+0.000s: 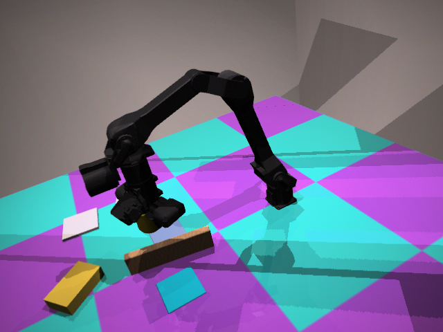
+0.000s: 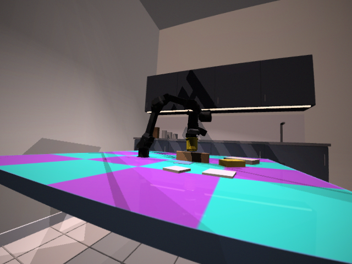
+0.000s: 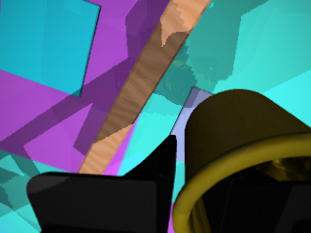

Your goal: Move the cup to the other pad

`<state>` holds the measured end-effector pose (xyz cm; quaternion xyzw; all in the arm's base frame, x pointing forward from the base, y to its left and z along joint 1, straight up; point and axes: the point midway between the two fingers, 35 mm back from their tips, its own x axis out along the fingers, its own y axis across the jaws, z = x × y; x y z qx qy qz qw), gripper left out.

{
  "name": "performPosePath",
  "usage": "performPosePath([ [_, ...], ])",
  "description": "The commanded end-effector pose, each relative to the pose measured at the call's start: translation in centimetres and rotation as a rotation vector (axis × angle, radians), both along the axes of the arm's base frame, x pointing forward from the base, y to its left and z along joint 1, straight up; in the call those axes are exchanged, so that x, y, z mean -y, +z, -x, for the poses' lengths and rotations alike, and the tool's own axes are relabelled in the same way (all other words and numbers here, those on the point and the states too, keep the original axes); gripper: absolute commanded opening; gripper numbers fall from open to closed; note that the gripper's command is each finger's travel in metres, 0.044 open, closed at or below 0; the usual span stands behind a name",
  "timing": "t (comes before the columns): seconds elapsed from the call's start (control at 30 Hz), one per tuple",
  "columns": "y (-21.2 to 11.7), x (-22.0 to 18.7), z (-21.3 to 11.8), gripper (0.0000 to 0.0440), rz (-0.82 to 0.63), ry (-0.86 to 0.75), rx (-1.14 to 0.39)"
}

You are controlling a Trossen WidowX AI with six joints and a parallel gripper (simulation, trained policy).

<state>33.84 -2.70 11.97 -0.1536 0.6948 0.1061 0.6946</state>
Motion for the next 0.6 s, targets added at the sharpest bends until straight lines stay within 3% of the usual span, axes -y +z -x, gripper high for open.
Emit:
performPosePath([
  [0.0, 0.7, -1.0, -0.4, 0.001, -0.007, 0.01, 0.017],
  [0.57, 2.7, -7.5, -2.2, 0.0, -0.026, 0.089, 0.112],
])
